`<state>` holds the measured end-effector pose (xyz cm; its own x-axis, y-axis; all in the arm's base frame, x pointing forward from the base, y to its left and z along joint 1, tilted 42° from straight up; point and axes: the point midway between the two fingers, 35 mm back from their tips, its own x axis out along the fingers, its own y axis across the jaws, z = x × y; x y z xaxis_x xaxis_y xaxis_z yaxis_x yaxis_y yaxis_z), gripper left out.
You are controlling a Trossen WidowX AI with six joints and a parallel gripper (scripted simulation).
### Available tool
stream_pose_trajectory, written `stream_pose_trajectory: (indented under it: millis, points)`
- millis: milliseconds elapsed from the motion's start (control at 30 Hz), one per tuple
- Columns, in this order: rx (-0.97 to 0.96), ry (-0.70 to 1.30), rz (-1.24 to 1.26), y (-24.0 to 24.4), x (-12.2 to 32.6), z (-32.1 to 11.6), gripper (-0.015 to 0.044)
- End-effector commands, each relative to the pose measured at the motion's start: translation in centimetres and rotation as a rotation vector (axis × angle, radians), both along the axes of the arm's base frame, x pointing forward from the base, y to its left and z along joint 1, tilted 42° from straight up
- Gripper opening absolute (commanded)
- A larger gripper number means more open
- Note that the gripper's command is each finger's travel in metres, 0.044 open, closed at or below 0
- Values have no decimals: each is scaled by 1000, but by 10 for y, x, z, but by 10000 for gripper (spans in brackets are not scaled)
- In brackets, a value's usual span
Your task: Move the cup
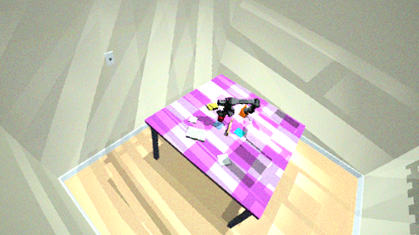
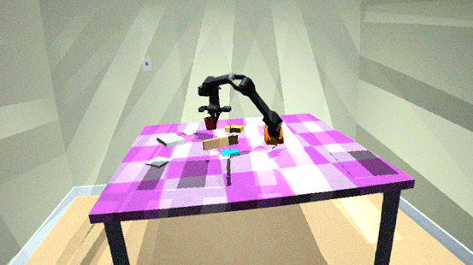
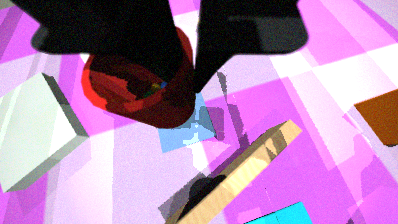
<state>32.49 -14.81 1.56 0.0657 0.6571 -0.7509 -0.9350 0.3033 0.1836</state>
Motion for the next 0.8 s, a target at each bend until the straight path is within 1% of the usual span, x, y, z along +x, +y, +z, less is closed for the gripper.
stream_pose_trajectory:
  millis: [0,767]
  points:
    - [0,1,0,1,0,0,0]
    - [2,3,5,28,-14,29,0]
